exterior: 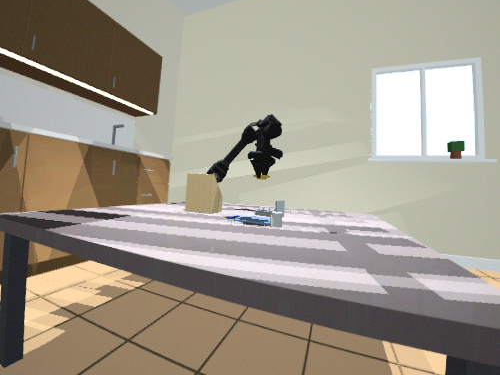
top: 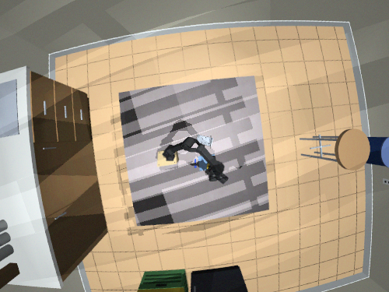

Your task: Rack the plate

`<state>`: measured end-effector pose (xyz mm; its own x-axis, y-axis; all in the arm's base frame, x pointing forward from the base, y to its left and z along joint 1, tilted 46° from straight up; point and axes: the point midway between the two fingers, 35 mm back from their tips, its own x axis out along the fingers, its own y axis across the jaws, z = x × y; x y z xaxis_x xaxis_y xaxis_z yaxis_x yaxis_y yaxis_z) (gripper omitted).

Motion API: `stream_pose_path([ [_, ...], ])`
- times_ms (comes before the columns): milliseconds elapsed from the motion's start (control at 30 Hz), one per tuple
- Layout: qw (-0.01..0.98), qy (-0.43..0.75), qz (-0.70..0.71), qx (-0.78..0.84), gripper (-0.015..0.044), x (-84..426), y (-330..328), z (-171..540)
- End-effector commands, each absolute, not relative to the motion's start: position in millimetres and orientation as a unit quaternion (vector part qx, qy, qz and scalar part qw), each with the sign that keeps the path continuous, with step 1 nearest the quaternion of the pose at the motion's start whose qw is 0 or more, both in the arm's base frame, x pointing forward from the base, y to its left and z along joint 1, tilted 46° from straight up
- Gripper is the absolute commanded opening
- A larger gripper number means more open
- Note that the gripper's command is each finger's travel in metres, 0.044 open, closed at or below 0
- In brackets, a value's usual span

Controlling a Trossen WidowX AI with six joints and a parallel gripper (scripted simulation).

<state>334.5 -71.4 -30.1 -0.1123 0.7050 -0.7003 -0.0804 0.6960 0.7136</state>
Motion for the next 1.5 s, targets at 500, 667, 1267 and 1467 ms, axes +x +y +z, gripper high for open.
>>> stream_pose_path([
  [500,0.533,0.74,0.102,0.397,0.0,315,-22,46],
  [667,0.497,0.746,0.038,0.442,0.0,305,-7,64],
  [1267,0.348,0.725,-0.188,0.564,0.0,256,40,113],
  [1467,0.286,0.704,-0.257,0.598,0.0,237,55,126],
])
